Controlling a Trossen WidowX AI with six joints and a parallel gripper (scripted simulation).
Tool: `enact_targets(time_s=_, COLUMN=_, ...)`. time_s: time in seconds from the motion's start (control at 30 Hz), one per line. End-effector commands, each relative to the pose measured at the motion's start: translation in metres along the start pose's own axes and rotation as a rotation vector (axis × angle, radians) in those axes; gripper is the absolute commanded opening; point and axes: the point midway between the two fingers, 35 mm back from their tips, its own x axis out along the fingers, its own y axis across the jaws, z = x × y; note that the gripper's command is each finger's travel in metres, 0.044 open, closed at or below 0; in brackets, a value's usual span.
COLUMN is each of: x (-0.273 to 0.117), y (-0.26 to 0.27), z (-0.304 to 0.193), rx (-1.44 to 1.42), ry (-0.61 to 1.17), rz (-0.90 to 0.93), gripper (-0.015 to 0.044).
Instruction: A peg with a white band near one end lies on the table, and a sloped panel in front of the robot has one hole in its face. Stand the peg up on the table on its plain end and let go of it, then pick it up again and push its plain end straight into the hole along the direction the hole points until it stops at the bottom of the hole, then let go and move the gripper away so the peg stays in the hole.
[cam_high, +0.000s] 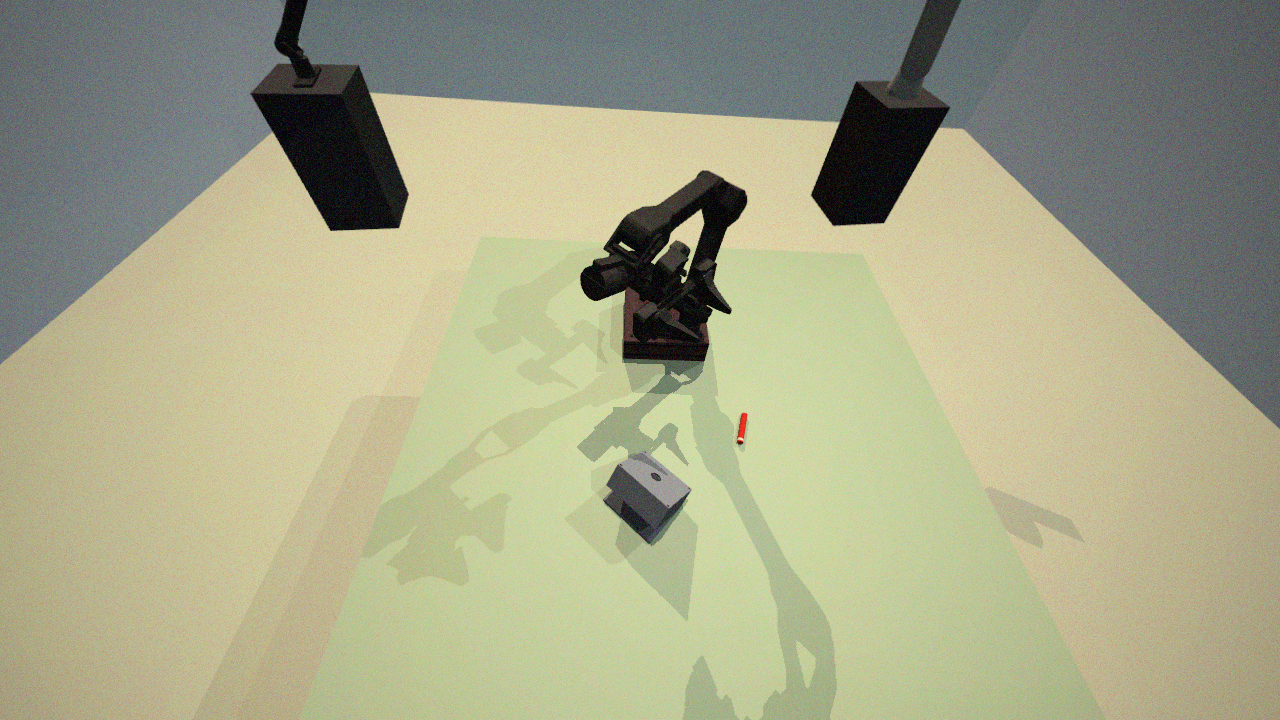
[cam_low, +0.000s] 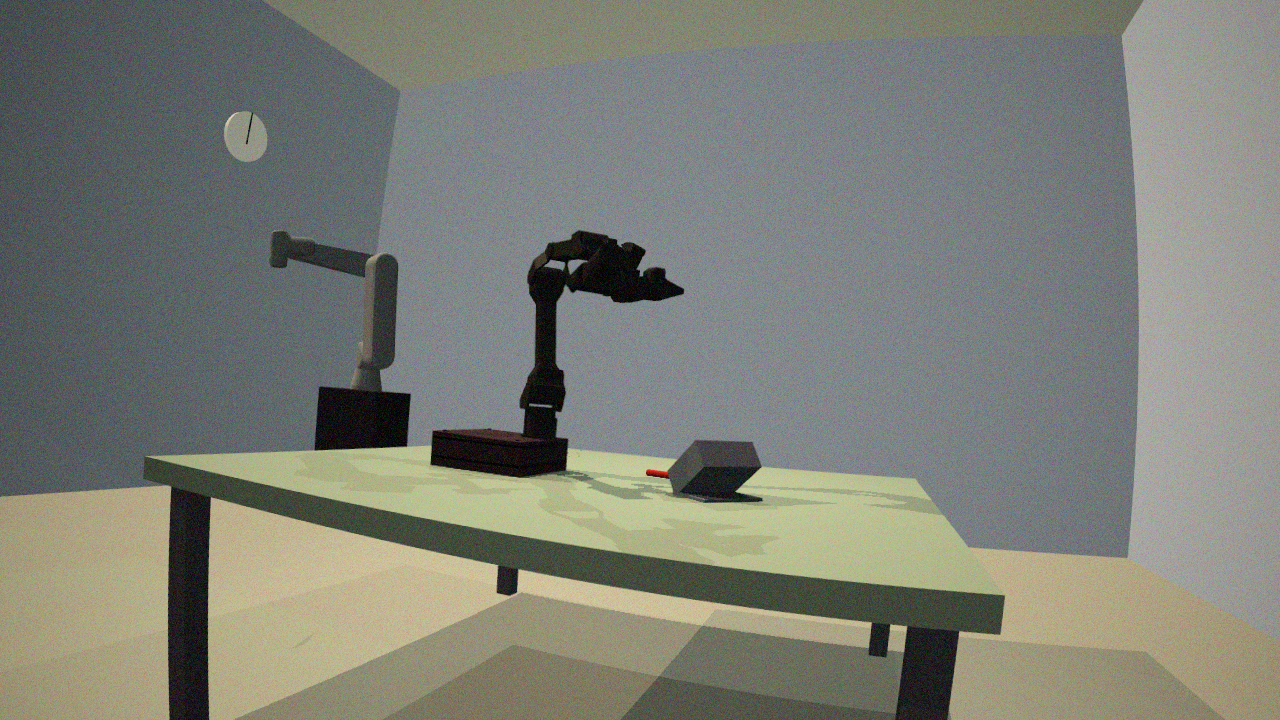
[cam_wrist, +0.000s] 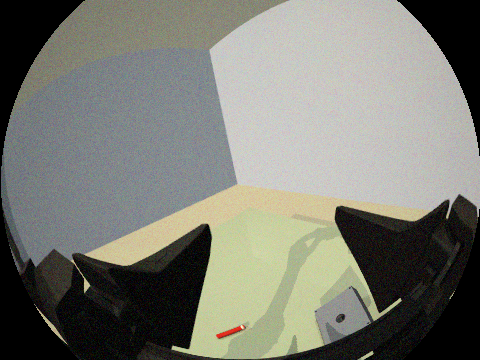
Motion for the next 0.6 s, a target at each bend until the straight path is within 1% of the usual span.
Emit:
enact_targets(time_s=0.0, x=0.001, y=0.0, z=-0.001, rx=0.005, ry=0.003, rz=0.001, gripper=0.0426)
enact_targets(time_s=0.03, x=0.002, y=0.0, z=-0.003, rx=0.018, ry=0.013, rz=0.005, gripper=0.044)
enact_targets(time_s=0.3, x=0.027, y=0.0, z=-0.037, rx=0.223, ry=0.175, rz=0.052, gripper=0.044)
enact_targets(time_s=0.57, x=0.043, y=0.001, z=-0.064, rx=0.371, ry=0.311, rz=0.057, gripper=0.044)
